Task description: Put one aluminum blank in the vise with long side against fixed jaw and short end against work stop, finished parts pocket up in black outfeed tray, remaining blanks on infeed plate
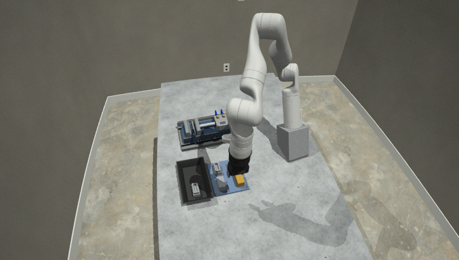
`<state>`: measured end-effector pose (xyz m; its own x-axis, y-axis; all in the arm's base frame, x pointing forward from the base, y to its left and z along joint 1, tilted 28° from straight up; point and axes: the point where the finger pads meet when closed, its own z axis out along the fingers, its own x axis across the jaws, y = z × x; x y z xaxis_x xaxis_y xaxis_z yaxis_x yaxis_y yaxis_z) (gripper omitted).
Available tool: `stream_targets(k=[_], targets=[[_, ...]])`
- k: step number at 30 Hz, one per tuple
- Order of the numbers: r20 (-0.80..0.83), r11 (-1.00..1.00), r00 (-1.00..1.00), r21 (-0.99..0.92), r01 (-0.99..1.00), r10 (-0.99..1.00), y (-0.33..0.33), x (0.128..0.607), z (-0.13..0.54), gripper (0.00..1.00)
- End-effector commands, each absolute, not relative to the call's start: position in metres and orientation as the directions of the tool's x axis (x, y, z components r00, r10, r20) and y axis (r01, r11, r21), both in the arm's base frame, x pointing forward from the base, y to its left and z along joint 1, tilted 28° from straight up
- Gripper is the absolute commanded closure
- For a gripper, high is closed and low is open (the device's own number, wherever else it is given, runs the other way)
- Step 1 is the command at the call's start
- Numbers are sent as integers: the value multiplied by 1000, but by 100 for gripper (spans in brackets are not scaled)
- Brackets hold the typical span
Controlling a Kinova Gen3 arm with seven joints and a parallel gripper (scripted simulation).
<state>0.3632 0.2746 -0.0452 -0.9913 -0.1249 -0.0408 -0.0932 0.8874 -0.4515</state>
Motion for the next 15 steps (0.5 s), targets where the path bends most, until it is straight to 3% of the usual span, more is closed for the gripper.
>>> stream_targets(k=[1,15], targets=[[-40,888,-992,-451,-91,-122,273,364,-41,0],[-28,883,-992,-460,-93,-119,267,365,-34,0]])
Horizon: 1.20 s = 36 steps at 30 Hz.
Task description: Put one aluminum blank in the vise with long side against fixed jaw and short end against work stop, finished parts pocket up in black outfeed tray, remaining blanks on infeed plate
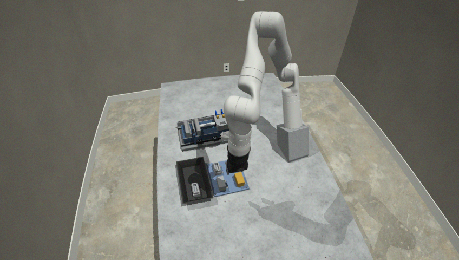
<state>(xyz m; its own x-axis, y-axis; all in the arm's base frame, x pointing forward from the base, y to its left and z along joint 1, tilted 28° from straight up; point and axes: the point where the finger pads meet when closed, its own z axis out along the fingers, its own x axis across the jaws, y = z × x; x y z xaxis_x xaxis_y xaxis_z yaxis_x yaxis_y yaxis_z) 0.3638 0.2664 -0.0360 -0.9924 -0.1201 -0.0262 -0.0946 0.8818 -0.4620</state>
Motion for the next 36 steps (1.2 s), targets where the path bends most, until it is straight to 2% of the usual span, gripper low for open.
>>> stream_targets(k=[1,19,20,36], targets=[[-28,883,-992,-460,-93,-119,267,365,-34,0],[-20,880,-993,-465,-95,-117,263,365,-30,0],[-20,880,-993,-465,-95,-117,263,365,-30,100],[-20,880,-993,-465,-95,-117,263,365,-30,100]])
